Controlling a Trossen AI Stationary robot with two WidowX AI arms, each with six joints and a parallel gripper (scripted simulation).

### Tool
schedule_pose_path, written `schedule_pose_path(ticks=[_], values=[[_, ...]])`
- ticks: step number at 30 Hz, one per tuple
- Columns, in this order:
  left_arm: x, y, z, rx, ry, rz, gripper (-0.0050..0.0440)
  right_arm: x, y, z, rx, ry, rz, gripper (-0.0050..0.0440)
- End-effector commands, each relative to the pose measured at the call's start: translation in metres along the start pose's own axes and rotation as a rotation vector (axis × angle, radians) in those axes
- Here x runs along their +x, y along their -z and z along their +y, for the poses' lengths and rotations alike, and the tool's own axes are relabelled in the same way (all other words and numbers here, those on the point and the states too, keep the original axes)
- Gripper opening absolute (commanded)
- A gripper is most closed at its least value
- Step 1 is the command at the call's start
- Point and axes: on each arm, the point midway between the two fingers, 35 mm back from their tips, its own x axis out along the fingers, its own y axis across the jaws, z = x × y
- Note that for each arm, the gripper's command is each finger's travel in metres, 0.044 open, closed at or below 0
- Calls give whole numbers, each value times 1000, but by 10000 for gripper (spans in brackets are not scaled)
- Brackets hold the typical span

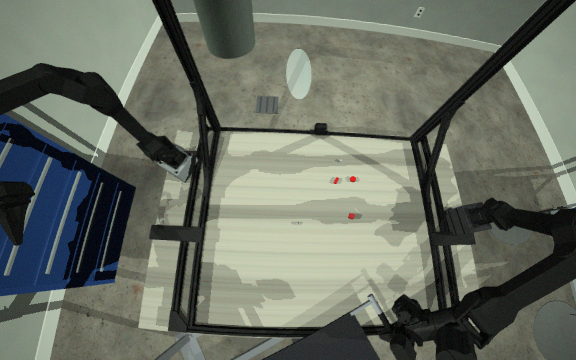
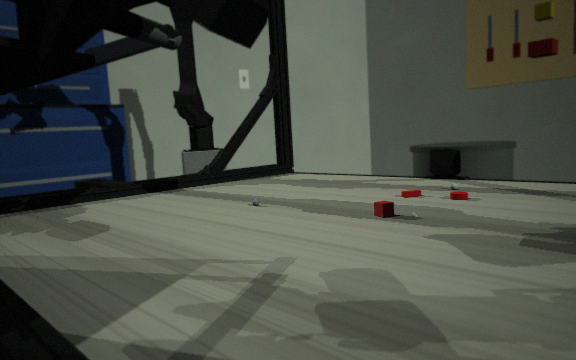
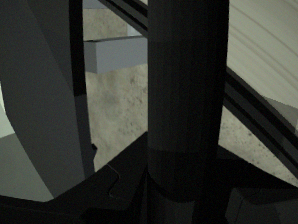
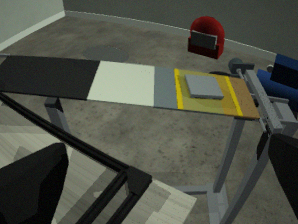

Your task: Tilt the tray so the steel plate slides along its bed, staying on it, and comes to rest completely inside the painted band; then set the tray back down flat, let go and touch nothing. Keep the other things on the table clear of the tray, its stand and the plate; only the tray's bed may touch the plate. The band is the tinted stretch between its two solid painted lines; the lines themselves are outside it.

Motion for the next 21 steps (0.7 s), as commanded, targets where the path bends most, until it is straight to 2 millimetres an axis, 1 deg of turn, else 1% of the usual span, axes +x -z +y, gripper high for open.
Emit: schedule_pose_path(ticks=[1,21], values=[[-14,0,16,0,-41,1,0,0,0,0,-1,1,0,440],[-21,0,25,0,-63,1,0,0,0,0,-1,1,0,440]])
